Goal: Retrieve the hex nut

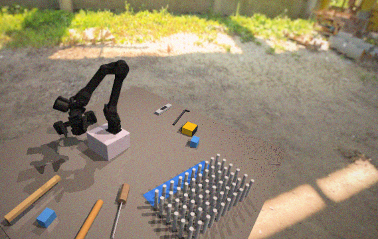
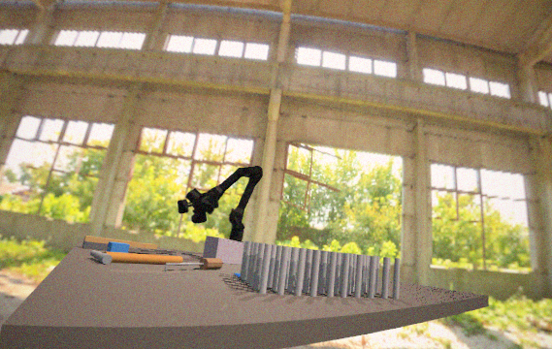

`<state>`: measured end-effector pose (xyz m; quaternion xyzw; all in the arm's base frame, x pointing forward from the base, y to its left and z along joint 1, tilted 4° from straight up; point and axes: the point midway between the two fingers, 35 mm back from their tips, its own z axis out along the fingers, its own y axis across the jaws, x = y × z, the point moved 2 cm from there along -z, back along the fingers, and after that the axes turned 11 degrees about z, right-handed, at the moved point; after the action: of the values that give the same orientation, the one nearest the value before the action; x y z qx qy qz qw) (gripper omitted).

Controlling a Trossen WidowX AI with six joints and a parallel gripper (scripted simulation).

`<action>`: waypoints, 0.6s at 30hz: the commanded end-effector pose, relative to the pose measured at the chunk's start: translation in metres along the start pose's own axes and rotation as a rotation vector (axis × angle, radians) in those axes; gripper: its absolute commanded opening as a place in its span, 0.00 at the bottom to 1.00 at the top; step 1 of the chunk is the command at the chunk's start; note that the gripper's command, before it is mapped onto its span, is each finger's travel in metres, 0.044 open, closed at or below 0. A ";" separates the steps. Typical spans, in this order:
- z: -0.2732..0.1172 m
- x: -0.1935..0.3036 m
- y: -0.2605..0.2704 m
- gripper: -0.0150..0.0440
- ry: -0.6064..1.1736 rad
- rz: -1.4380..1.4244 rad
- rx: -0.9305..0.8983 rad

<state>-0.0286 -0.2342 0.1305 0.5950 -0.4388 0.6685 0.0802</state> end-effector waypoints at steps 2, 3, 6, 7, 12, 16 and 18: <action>0.003 -0.002 0.000 1.00 -0.015 -0.016 0.002; 0.007 -0.004 0.000 1.00 -0.033 -0.037 0.005; 0.027 -0.014 -0.001 1.00 -0.125 -0.149 0.023; 0.033 -0.018 -0.002 1.00 -0.153 -0.186 0.030; 0.067 -0.034 -0.007 1.00 -0.299 -0.434 0.076; 0.098 -0.049 -0.017 1.00 -0.409 -0.703 0.146; 0.115 -0.058 -0.026 1.00 -0.444 -0.863 0.201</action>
<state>0.0638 -0.2683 0.0880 0.8265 -0.1805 0.5063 0.1671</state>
